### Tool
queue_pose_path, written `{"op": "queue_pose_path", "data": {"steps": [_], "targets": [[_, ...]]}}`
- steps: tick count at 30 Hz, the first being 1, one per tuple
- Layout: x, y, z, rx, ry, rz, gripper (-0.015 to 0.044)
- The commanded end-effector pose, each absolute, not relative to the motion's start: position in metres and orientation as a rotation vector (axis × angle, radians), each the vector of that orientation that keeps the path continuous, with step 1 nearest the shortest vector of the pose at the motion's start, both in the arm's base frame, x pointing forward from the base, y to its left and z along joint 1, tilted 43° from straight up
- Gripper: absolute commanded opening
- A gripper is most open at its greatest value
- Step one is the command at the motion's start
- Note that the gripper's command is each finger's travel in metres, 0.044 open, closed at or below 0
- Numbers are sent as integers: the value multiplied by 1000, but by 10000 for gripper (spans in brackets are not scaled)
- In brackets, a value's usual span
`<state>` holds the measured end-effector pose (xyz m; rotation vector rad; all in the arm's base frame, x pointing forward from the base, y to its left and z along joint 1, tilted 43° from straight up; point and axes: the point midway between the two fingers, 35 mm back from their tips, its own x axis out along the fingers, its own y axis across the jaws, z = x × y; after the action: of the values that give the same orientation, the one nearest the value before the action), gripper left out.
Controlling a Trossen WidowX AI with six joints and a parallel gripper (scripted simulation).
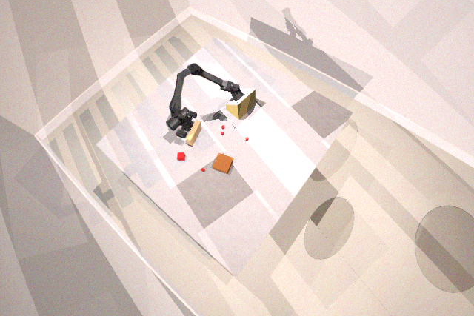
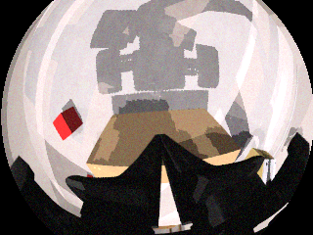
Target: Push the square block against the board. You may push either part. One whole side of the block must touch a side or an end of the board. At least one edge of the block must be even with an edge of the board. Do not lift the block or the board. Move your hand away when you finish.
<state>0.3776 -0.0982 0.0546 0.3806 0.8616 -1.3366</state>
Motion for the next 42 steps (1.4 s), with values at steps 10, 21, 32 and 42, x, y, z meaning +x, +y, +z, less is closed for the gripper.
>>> {"op": "queue_pose_path", "data": {"steps": [10,21,32,42], "targets": [[371,-89,44,381,871,-1340,0],[367,-82,37,381,871,-1340,0],[365,-78,33,381,871,-1340,0],[371,-88,43,381,871,-1340,0]]}}
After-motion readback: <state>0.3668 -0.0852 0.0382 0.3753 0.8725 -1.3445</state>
